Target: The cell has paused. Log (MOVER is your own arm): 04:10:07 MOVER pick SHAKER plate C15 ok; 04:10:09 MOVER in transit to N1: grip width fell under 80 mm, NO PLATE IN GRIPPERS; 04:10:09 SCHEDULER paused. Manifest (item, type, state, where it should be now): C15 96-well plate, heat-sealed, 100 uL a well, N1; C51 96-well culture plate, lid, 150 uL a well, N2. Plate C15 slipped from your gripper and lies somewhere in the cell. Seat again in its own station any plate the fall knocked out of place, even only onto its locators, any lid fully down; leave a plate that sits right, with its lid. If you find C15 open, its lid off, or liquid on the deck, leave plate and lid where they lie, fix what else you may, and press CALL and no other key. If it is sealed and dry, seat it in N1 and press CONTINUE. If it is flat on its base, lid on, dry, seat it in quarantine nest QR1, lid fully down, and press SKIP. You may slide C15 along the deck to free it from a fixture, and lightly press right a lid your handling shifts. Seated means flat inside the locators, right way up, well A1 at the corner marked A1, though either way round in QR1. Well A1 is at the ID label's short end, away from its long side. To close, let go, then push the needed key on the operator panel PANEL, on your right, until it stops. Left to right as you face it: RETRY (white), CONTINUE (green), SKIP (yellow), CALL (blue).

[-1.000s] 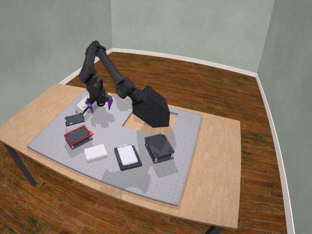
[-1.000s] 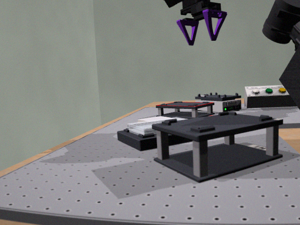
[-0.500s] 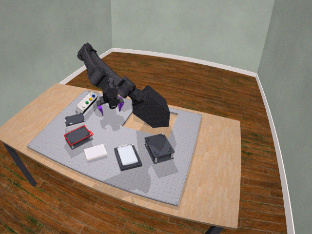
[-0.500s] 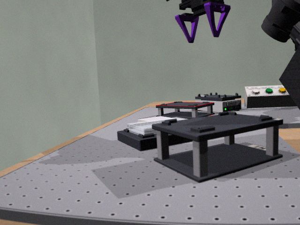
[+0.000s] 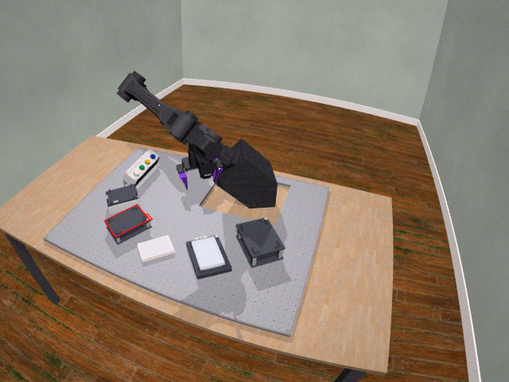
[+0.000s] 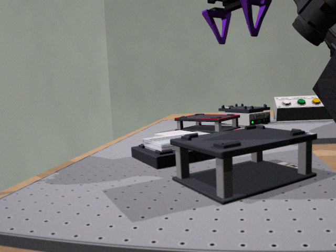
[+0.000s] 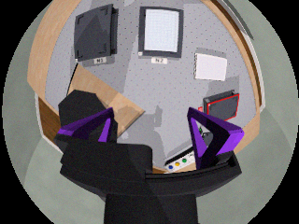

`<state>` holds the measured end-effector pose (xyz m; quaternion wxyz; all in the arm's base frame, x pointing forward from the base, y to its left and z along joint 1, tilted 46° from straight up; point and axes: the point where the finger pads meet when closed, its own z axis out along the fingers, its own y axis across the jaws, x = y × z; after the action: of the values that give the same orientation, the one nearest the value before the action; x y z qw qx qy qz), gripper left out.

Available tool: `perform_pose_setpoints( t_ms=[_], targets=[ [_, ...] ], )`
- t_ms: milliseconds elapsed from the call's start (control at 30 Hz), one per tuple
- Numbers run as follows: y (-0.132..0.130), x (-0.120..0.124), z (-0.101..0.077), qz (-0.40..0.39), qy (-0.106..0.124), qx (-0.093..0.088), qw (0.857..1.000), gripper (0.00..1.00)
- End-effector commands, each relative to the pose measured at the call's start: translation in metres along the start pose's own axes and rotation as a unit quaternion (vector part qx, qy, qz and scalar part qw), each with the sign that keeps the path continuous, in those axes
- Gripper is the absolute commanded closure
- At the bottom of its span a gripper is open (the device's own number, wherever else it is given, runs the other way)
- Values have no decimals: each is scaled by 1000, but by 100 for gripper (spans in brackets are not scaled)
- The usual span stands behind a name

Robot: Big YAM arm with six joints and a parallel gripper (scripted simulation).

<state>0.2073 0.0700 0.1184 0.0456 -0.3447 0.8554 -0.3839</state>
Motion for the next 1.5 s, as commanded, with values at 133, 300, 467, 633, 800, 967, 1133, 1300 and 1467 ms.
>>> perform_pose_setpoints(
  t_ms=[133, 300, 467, 633, 800, 967, 1133, 1300, 1467],
  targets=[
    [8, -15, -8, 26, -13, 0, 1000, 0],
    [-1, -42, -1, 34, -17, -1, 999, 0],
    [-5, -55, 7, 34, -17, 0, 999, 0],
    [-10, -76, 21, 33, -16, 1, 999, 0],
    [-16, -97, 34, 33, -15, 2, 999, 0],
    [-19, -109, 42, 33, -15, 3, 999, 0],
    [-24, -130, 55, 32, -14, 4, 999, 0],
    [-29, -151, 68, 32, -13, 4, 999, 0],
    [-34, -172, 81, 31, -13, 5, 999, 0]
  ],
)
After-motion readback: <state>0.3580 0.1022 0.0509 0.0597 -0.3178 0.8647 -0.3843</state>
